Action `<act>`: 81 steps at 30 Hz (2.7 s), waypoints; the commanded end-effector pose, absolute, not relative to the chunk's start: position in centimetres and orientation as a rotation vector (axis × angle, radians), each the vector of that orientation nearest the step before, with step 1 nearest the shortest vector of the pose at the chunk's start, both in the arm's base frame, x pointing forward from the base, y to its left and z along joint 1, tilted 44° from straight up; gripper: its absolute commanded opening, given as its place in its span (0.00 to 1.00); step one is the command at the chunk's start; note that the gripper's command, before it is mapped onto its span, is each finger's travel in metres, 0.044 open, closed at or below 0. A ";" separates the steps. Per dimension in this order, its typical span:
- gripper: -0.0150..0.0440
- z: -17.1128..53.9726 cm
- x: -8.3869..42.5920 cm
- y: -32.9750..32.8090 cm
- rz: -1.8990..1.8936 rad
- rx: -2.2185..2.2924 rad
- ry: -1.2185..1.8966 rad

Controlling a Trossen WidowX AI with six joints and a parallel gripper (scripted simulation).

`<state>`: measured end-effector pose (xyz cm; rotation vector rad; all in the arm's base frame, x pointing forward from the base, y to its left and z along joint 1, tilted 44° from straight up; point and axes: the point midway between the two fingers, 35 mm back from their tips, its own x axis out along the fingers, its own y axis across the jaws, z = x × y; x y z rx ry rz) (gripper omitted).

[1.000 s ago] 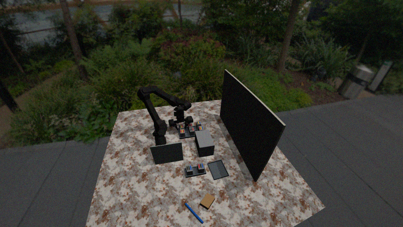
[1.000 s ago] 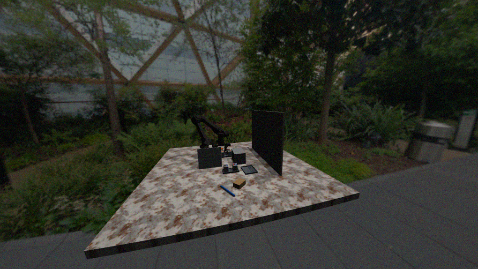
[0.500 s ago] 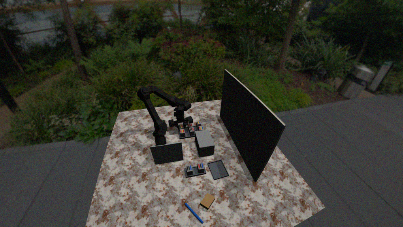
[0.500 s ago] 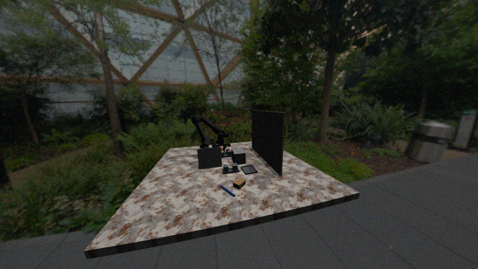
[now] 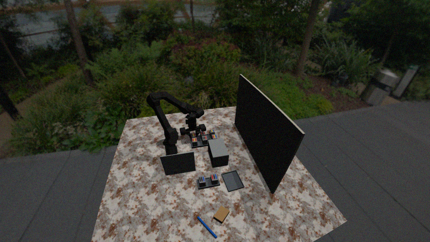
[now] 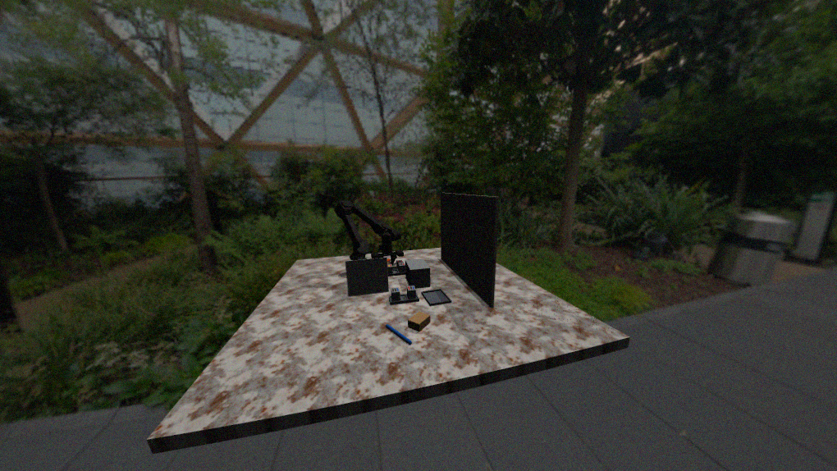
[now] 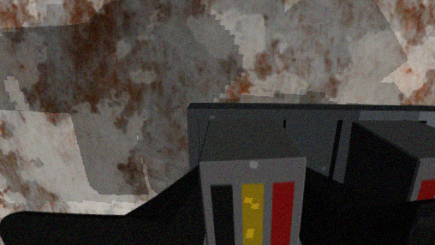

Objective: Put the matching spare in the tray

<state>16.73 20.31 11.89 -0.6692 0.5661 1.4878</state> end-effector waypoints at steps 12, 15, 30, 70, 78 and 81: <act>0.25 15.5 17.1 16.4 1.484 -0.680 0.575; 0.25 16.6 16.9 15.5 1.483 -0.677 0.574; 0.25 18.5 16.9 13.1 1.472 -0.672 0.596; 0.25 19.6 24.9 3.5 1.423 -0.677 0.658; 0.25 17.8 27.3 0.8 1.414 -0.683 0.673; 0.25 17.2 28.3 -0.2 1.416 -0.686 0.673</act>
